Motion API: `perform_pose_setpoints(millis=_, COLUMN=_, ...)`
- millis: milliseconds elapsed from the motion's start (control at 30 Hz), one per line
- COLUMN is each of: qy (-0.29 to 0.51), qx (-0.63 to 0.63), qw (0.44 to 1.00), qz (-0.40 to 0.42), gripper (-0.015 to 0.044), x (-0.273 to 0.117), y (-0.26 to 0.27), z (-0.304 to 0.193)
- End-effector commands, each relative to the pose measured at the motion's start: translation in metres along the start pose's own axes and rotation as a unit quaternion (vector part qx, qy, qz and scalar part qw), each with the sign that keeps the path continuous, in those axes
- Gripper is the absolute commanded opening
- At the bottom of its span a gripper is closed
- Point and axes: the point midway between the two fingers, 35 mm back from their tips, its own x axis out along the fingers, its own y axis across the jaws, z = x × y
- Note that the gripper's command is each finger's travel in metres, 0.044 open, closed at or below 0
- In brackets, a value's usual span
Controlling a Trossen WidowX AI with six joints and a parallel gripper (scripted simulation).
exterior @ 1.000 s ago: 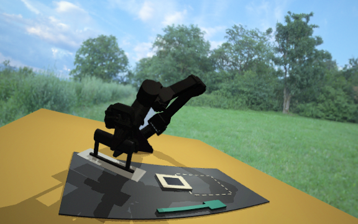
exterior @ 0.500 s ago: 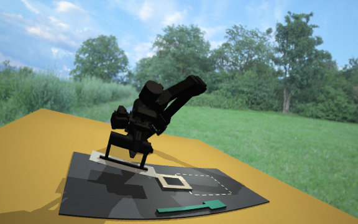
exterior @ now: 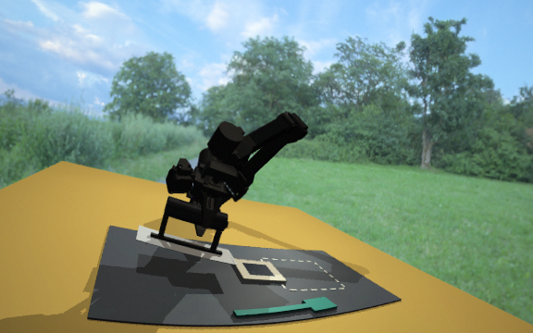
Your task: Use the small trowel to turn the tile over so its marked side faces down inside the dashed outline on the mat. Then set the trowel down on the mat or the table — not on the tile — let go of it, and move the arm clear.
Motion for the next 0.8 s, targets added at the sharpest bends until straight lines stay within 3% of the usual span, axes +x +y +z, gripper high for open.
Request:
perform_pose_setpoints(millis=0, qy=-0.004, qx=0.001, qw=1.000, qz=0.003, gripper=0.0000, x=0.003, y=-0.004, z=0.001)
perform_pose_setpoints(millis=767, qy=-0.003, qx=0.001, qw=1.000, qz=0.003, gripper=0.0000, x=0.019, y=-0.024, z=-0.008)
